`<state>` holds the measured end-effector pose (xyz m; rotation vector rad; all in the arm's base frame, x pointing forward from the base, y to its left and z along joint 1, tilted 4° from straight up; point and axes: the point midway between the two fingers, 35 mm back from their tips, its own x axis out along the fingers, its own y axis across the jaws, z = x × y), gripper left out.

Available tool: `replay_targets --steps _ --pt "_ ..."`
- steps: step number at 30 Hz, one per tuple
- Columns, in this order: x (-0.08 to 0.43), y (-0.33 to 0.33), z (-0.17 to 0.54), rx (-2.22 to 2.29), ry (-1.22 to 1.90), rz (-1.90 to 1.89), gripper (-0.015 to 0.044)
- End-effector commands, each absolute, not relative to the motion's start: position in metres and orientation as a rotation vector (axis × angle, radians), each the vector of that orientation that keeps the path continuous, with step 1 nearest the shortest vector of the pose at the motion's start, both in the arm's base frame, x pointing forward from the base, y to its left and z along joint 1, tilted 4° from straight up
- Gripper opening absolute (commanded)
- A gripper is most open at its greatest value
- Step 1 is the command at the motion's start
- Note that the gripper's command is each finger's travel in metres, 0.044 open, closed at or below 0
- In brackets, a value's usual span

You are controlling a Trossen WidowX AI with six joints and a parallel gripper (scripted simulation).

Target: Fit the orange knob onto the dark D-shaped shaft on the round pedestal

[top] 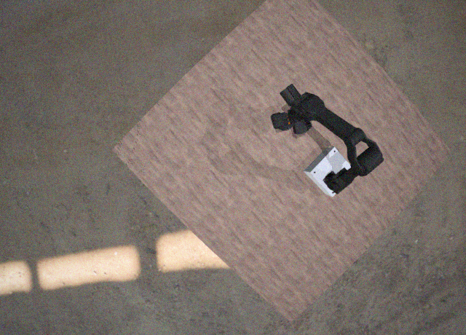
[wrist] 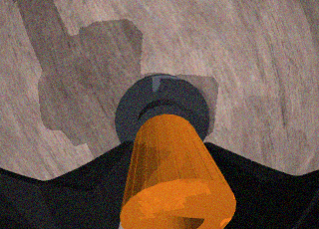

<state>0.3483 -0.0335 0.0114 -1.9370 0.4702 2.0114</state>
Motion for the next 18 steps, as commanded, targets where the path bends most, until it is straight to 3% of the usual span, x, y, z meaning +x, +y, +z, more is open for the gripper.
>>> replay_targets --steps 1,18 --pt "0.3497 -0.034 0.0102 -1.943 0.47 2.011 0.0" --pt "0.3473 -0.0336 0.0089 -1.971 0.425 2.04 0.0"
